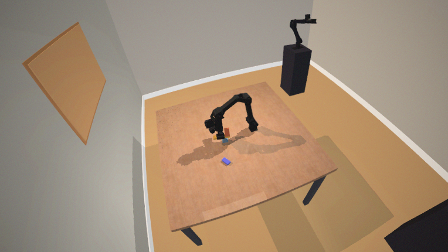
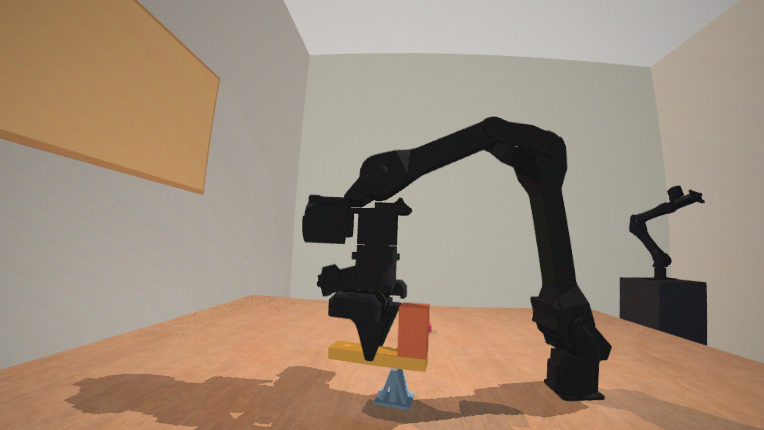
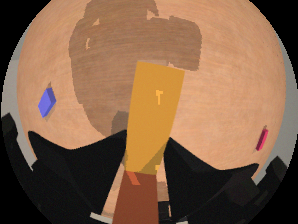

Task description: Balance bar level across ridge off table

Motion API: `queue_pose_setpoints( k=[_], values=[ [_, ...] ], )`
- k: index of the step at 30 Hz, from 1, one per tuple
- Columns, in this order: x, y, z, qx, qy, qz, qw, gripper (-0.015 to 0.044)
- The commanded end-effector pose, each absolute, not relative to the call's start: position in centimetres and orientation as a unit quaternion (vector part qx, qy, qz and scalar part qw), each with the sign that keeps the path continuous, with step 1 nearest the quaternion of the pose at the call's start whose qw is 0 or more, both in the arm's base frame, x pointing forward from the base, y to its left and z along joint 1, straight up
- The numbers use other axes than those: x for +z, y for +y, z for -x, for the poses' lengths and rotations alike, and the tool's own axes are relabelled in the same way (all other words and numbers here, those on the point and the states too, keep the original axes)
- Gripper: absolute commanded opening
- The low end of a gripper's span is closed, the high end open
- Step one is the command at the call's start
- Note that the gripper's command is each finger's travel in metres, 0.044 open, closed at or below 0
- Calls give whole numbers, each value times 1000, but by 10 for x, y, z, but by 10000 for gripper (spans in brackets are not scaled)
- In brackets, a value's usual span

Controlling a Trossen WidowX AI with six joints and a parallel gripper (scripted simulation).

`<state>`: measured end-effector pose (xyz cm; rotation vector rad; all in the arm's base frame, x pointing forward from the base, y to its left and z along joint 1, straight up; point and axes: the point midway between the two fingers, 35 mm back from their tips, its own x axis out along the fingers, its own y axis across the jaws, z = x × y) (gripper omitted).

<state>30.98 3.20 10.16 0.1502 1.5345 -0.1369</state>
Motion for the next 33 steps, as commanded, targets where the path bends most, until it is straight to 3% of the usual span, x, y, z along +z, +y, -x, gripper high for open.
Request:
queue_pose_setpoints(
  k=[1, 31, 33],
  values=[
    [102, 32, -310, -64, 693, -68, 715, 0],
    [102, 32, -310, -62, 693, -68, 715, 0],
    [102, 32, -310, -62, 693, -68, 715, 53]
  ],
)
